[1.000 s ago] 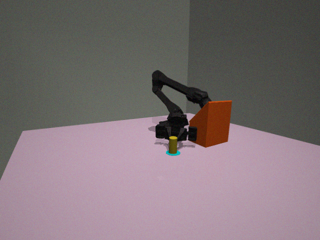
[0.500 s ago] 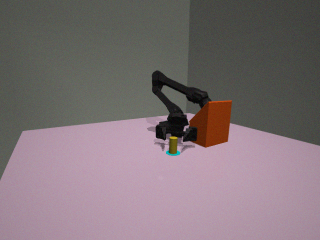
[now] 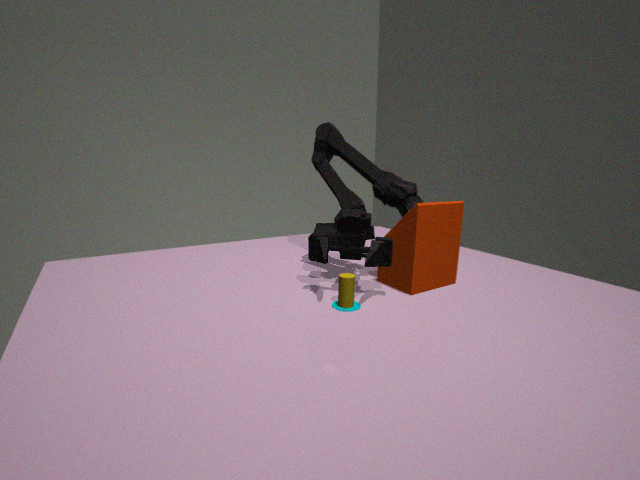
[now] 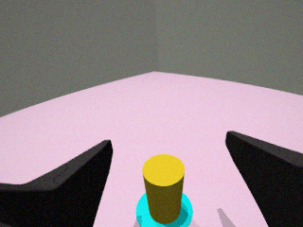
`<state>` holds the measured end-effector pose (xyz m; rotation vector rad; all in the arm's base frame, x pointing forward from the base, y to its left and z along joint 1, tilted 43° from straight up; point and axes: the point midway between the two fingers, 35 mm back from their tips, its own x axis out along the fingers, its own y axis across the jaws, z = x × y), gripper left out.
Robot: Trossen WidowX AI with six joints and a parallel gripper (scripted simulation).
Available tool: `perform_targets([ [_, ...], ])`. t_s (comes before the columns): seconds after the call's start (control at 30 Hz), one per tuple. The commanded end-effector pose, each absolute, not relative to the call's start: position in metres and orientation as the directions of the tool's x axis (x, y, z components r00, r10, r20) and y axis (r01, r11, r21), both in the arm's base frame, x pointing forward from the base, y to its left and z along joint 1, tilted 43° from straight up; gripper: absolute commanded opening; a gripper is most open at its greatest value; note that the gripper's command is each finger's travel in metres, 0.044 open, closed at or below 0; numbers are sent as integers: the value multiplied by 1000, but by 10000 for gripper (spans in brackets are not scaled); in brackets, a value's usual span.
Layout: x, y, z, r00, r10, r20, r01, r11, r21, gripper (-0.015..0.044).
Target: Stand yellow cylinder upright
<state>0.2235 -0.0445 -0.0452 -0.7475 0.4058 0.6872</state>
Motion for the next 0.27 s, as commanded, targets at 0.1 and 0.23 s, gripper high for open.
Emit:
perform_targets([
  [0.1,224,-26,-26,716,417,-560,-691,537,-484,400],
  [0.23,223,-15,-17,721,419,-553,-687,540,-487,400],
])
